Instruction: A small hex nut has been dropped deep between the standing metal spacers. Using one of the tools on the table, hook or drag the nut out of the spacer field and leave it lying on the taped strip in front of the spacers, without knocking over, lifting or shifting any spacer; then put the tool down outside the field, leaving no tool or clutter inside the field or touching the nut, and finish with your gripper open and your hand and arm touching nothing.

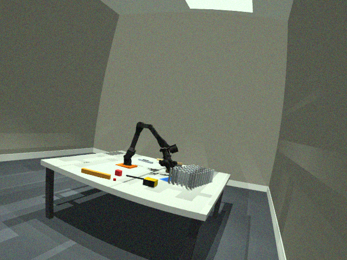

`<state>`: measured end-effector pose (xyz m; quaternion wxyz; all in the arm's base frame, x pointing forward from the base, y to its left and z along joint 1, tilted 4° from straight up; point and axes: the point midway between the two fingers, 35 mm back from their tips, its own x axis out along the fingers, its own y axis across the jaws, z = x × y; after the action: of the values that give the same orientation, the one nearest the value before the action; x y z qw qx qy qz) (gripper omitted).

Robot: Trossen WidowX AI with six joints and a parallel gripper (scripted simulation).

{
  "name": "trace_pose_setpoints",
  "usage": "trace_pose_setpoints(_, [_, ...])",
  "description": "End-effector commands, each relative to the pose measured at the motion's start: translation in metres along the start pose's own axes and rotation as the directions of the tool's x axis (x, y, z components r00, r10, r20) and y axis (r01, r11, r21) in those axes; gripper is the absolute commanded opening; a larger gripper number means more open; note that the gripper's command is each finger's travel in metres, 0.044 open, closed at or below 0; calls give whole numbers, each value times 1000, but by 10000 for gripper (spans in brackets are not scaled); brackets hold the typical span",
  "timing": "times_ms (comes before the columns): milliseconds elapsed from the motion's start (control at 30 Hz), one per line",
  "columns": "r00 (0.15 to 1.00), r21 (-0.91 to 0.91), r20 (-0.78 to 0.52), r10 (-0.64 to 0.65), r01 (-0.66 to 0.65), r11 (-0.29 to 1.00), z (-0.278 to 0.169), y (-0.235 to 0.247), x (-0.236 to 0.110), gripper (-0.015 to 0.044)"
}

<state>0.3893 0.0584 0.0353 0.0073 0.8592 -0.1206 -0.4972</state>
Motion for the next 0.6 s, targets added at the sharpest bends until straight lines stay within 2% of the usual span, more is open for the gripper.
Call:
trace_pose_setpoints(0, [1000,0,-12,-5,5,1000,-6,-1,0,0])
trace_pose_setpoints(567, [1000,0,-12,-5,5,1000,1,-3,11,0])
